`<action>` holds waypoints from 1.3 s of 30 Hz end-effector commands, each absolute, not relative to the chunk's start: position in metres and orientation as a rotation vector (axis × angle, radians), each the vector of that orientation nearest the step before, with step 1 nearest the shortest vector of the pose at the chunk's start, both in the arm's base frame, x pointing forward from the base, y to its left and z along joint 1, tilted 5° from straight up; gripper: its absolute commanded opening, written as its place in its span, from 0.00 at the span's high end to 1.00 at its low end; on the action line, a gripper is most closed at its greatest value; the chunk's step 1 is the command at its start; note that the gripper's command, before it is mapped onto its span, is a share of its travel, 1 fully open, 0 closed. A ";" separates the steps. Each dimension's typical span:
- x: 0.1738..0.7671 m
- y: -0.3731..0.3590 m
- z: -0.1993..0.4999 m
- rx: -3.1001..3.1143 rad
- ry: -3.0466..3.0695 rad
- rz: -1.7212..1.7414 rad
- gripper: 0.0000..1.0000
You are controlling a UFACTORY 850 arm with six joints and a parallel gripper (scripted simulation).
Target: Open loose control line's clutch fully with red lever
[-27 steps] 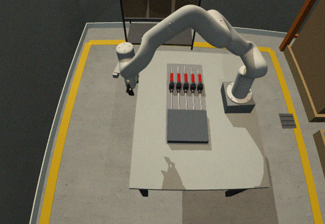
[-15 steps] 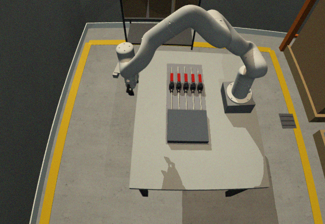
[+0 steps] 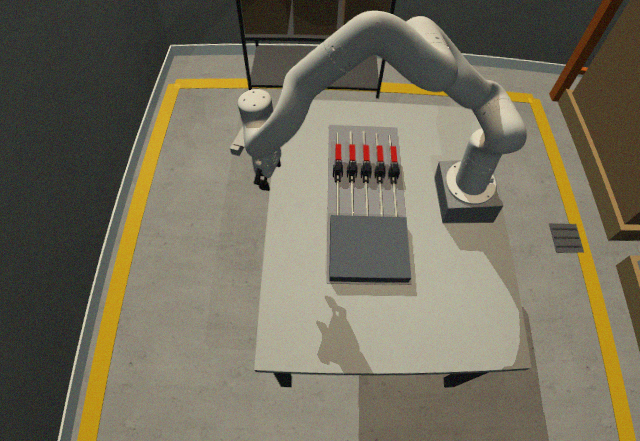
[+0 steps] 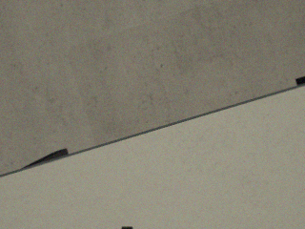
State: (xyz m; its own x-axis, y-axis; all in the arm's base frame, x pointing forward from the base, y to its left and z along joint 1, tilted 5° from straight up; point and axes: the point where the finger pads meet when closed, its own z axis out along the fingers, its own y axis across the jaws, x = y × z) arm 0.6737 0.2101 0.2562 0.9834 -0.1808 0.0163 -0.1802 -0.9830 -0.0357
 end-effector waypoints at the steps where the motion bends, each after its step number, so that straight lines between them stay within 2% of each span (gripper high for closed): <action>1: 0.657 0.193 0.221 -3.073 0.459 -0.049 0.00; 5: 0.618 0.165 0.165 -3.018 0.740 -0.057 0.00; 7: 0.618 0.165 0.165 -3.018 0.740 -0.057 0.00; 9: 0.579 0.143 0.127 -2.956 0.954 -0.064 0.00; 11: 0.579 0.143 0.127 -2.956 0.954 -0.064 0.00; 20: 0.454 0.088 0.051 -2.721 1.482 -0.077 0.00; 24: 0.450 0.087 0.049 -2.721 1.482 -0.077 0.00; 25: 0.423 0.077 0.039 -2.666 1.574 -0.078 0.00; 27: 0.423 0.077 0.039 -2.666 1.574 -0.078 0.00; 28: 0.395 0.069 0.031 -2.612 1.659 -0.079 0.00; 39: 0.370 0.061 0.024 -2.558 1.736 -0.080 0.00</action>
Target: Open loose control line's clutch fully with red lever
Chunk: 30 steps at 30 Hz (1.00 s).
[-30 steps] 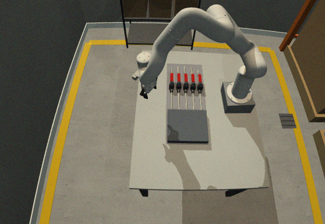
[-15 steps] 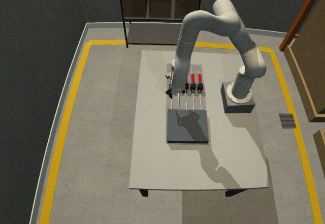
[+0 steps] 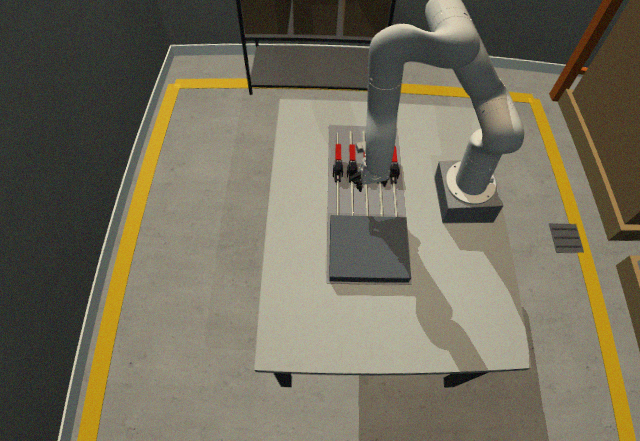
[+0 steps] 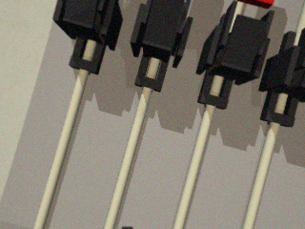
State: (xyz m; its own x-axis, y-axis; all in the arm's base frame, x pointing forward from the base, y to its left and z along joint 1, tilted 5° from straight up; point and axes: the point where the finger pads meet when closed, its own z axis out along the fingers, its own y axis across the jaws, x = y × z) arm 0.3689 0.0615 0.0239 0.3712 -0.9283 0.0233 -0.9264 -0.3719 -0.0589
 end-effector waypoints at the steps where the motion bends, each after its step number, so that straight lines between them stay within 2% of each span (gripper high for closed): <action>1: 0.370 0.061 0.024 -2.558 1.736 -0.080 0.00; 2: 0.370 0.061 0.024 -2.558 1.736 -0.080 0.00; 3: 0.346 0.055 0.020 -2.508 1.804 -0.080 0.00; 7: 0.346 0.055 0.020 -2.508 1.804 -0.080 0.00; 8: 0.324 0.049 0.016 -2.461 1.864 -0.080 0.00; 16: 0.258 0.035 0.012 -2.314 2.033 -0.079 0.00; 24: 0.250 0.033 0.012 -2.295 2.054 -0.079 0.00; 25: 0.250 0.033 0.012 -2.295 2.054 -0.079 1.00; 30: 0.250 0.033 0.012 -2.295 2.054 -0.079 1.00</action>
